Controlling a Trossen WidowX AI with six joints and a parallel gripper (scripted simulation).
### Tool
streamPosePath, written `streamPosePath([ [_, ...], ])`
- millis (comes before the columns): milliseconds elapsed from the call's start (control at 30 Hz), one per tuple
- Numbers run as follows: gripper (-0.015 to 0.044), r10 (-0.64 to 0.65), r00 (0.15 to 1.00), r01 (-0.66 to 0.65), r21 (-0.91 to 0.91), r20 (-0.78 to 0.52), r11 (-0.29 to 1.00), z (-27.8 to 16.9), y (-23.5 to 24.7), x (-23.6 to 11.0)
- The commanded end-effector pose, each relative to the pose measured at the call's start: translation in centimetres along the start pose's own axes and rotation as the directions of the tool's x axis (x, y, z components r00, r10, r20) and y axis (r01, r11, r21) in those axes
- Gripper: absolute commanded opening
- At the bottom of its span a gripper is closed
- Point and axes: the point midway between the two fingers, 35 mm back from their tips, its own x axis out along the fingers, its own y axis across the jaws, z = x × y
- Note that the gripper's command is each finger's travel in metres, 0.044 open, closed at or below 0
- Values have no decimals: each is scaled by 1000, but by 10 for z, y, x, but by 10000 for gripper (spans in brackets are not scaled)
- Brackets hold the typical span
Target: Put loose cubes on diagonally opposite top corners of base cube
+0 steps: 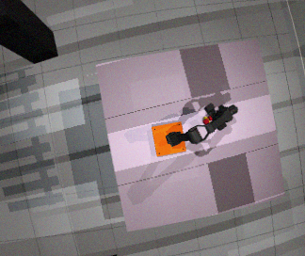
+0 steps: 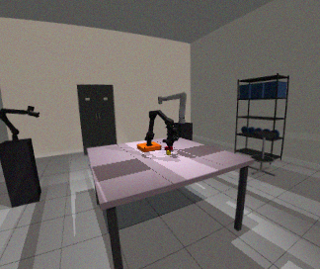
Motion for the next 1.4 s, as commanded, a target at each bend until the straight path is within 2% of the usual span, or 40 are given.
streamPosePath([
  [0, 105, -5, 1000, 5, 3, -4, 1000, -1, -1, 4],
  [867, 105, -5, 1000, 5, 3, -4, 1000, -1, -1, 5],
  [1000, 205, -5, 1000, 5, 3, -4, 1000, -1, -1, 5],
  [1367, 205, 1, 1000, -1, 0, -3, 1000, -1, 0, -6],
])
